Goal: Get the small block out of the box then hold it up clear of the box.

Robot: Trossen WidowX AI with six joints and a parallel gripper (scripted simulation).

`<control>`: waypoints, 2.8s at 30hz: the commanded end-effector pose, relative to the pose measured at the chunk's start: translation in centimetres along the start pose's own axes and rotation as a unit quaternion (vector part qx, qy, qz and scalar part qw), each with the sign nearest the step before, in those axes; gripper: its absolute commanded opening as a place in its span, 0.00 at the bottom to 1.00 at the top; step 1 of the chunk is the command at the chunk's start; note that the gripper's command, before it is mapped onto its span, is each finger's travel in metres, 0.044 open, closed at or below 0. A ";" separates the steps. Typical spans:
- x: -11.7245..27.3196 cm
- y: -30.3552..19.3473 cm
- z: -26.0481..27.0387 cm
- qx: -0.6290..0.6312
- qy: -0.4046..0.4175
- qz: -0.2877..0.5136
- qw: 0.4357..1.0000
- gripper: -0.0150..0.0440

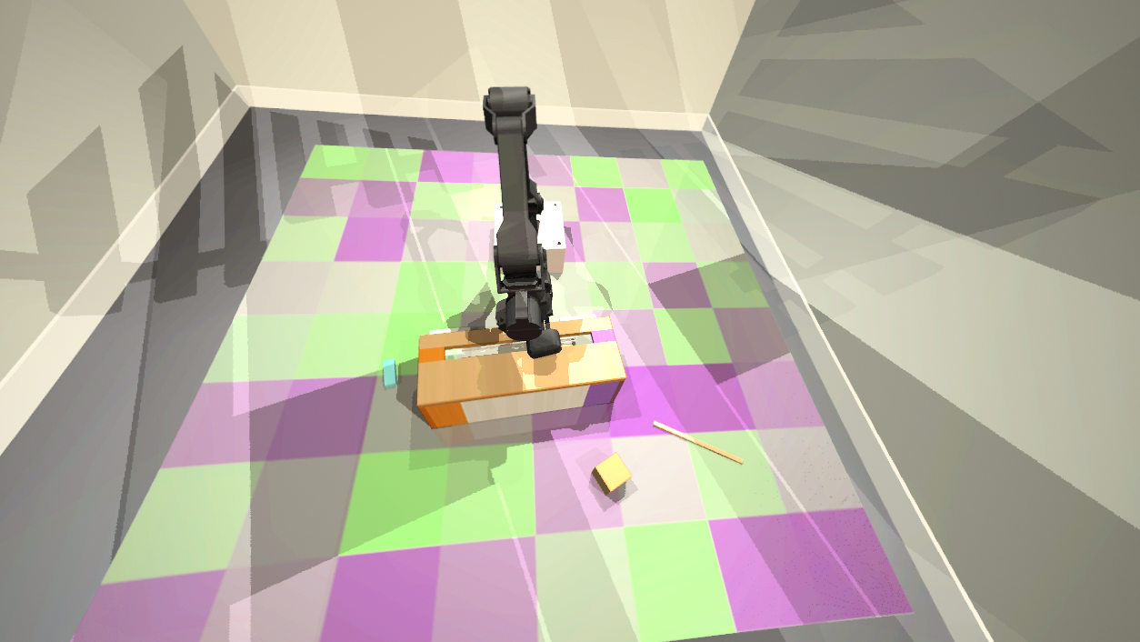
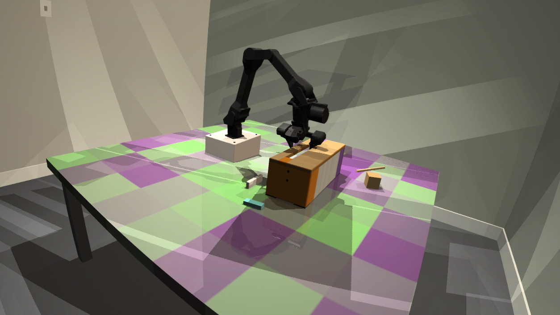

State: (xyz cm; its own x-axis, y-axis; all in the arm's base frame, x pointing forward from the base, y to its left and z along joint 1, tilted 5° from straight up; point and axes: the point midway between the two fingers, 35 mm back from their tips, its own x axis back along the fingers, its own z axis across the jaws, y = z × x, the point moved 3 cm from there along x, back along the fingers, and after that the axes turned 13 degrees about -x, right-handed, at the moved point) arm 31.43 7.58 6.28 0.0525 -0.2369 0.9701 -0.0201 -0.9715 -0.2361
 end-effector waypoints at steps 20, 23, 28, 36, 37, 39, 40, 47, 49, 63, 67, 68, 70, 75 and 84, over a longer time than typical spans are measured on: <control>-1.1 -2.9 -0.7 0.012 -0.005 0.009 1.000 0.93; -1.2 -3.2 -0.8 0.012 -0.005 0.009 1.000 0.93; -1.3 -3.6 -0.9 0.012 -0.005 0.009 1.000 0.93; -1.6 -4.4 -1.1 0.012 -0.005 0.010 1.000 0.93; -1.6 -4.5 -1.2 0.012 -0.005 0.010 1.000 0.93; -1.7 -4.6 -1.2 0.012 -0.005 0.010 1.000 0.93; -1.7 -4.7 -1.2 0.012 -0.005 0.010 1.000 0.93; -1.9 -5.3 -1.4 0.012 -0.005 0.010 1.000 0.93; -1.1 -5.5 -1.4 0.012 -0.005 0.010 1.000 0.93; 4.2 -7.7 -1.9 0.060 0.037 0.009 0.997 0.80; 4.1 -8.0 -2.5 0.241 0.046 -0.013 0.969 0.74; 4.1 -8.1 -2.6 0.285 0.048 -0.019 0.957 0.74; 4.0 -8.2 -2.9 0.372 0.049 -0.032 0.927 0.74; 3.9 -8.6 -3.7 0.604 0.044 -0.069 0.793 0.74; 3.7 -9.2 -4.9 0.868 0.009 -0.123 0.481 0.74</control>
State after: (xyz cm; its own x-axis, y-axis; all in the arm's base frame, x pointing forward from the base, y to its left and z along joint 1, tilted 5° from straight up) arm 28.21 15.08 12.09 -0.0846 -0.1830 0.9795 0.9424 -0.3339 0.0190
